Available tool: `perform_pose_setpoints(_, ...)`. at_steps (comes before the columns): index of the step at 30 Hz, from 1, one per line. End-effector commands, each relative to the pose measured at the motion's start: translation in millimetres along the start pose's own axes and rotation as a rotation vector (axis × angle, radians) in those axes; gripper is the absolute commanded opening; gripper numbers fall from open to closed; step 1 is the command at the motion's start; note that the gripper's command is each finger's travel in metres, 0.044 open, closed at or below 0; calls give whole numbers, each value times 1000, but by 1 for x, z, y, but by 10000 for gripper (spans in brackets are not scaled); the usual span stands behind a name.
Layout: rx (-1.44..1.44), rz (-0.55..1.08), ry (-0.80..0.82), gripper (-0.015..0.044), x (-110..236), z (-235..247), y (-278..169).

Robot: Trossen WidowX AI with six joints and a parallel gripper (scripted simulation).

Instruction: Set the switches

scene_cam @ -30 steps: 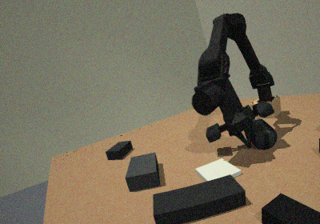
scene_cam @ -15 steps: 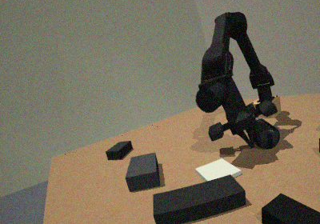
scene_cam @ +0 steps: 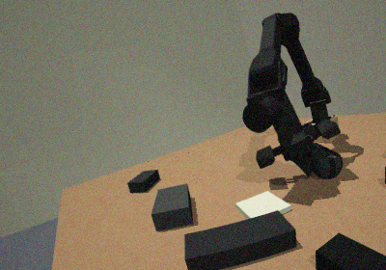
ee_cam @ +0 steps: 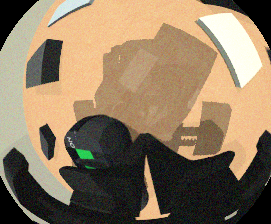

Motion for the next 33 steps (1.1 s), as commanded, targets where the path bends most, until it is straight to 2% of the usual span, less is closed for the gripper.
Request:
perform_pose_setpoints(1, 4, 10, 17, 0, -3, 9, -2)
perform_pose_setpoints(33, 4, 10, 18, 0, -8, 26, -1)
Point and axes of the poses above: the point midway between the two fingers, 35 mm back from their tips, its own x axis back along the fingers, its own z axis across the jaws, y = z × x, the point moved 4 cm from there along x, back along the fingers, and after that the axes turned 2 degrees about -x, right-handed, at the moved point
